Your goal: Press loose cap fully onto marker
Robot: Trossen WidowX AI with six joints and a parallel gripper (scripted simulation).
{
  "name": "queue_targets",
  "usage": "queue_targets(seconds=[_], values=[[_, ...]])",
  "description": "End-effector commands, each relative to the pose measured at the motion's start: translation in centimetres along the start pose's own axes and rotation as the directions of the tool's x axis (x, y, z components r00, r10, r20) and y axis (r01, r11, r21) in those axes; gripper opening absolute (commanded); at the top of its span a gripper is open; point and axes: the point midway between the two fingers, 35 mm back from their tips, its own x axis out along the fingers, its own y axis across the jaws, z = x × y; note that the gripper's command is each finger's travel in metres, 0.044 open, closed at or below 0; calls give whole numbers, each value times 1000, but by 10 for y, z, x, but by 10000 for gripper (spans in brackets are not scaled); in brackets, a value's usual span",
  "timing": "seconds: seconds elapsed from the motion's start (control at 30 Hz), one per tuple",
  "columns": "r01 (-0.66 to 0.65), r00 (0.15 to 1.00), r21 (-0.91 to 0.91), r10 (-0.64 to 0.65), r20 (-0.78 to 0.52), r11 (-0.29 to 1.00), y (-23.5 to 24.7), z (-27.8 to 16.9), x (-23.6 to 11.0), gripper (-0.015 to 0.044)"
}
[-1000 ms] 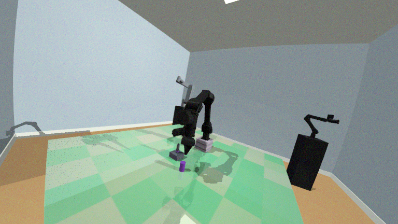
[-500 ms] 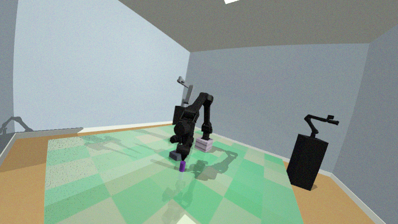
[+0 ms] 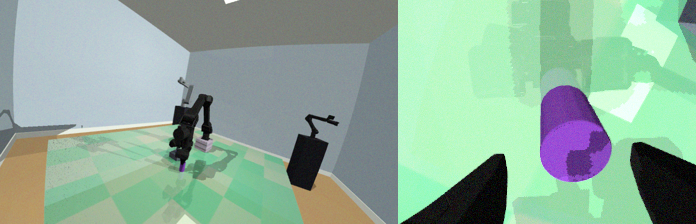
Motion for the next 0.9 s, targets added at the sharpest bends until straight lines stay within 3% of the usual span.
queue_targets(seconds=[0.0,0.73,0.87], values=[[11,1000,4,-11,0,1000,-3,0,8,252],[12,1000,4,-12,0,1000,-4,-1,41,252],[11,1000,4,-11,0,1000,-3,-1,41,167]])
